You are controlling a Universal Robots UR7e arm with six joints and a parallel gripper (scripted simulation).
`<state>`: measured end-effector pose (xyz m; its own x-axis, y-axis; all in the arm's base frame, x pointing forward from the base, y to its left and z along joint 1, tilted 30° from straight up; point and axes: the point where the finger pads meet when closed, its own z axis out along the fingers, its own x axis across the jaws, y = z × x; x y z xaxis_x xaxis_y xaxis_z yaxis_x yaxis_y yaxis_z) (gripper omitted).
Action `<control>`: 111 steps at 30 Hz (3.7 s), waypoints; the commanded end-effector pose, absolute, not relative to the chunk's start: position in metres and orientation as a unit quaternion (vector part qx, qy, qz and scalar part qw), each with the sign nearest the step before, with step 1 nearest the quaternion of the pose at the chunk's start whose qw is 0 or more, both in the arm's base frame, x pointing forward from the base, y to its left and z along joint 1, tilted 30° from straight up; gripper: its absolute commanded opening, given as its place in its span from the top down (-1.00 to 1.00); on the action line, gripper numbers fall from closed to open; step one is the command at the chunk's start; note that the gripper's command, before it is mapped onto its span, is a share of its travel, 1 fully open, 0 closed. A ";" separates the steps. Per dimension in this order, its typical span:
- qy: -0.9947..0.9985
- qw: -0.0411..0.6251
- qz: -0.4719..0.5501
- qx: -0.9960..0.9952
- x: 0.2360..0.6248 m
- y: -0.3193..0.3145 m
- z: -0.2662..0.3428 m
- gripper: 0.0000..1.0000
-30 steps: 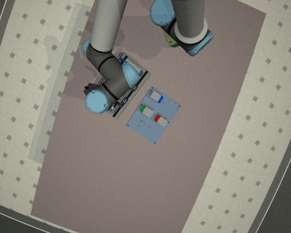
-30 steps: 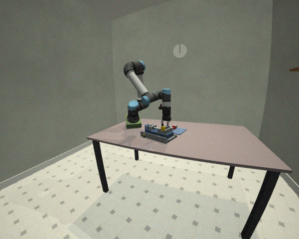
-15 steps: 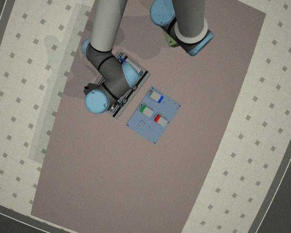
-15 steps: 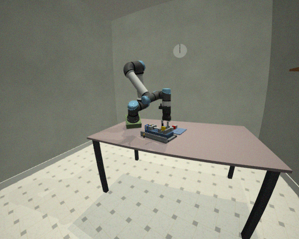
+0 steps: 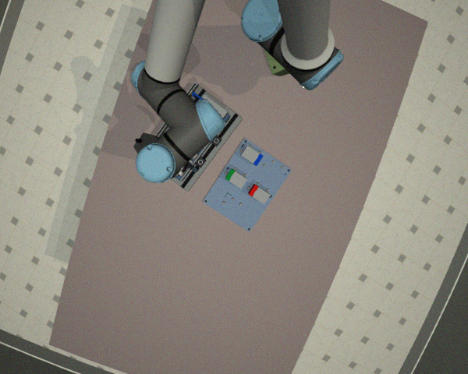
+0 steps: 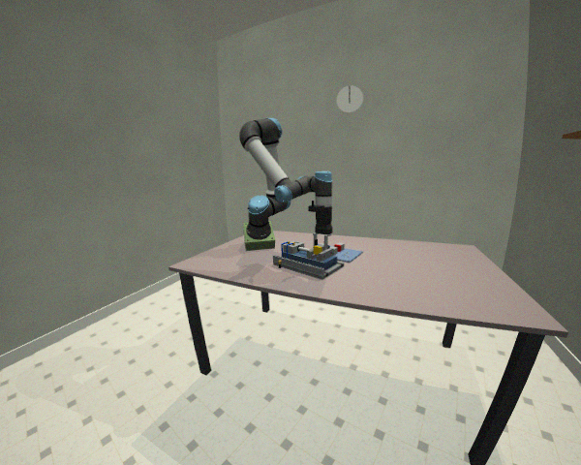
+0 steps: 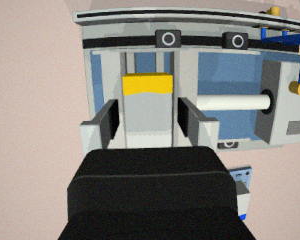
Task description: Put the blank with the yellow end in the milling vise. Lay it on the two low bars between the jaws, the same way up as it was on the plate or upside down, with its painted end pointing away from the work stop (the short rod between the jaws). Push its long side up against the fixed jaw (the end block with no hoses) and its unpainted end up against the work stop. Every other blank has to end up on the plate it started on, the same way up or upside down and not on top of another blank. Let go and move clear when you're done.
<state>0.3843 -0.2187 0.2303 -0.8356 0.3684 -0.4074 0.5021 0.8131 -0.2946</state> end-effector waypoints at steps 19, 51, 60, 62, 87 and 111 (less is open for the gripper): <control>0.937 0.169 -0.199 0.232 0.384 -0.217 0.234 -1.00; 0.937 0.169 -0.199 0.232 0.382 -0.215 0.239 -1.00; 0.937 0.169 -0.199 0.232 0.382 -0.214 0.240 -1.00; 0.937 0.169 -0.199 0.232 0.382 -0.213 0.241 -1.00; 0.937 0.169 -0.199 0.232 0.381 -0.211 0.245 -1.00; 0.937 0.169 -0.199 0.232 0.362 -0.174 0.316 -1.00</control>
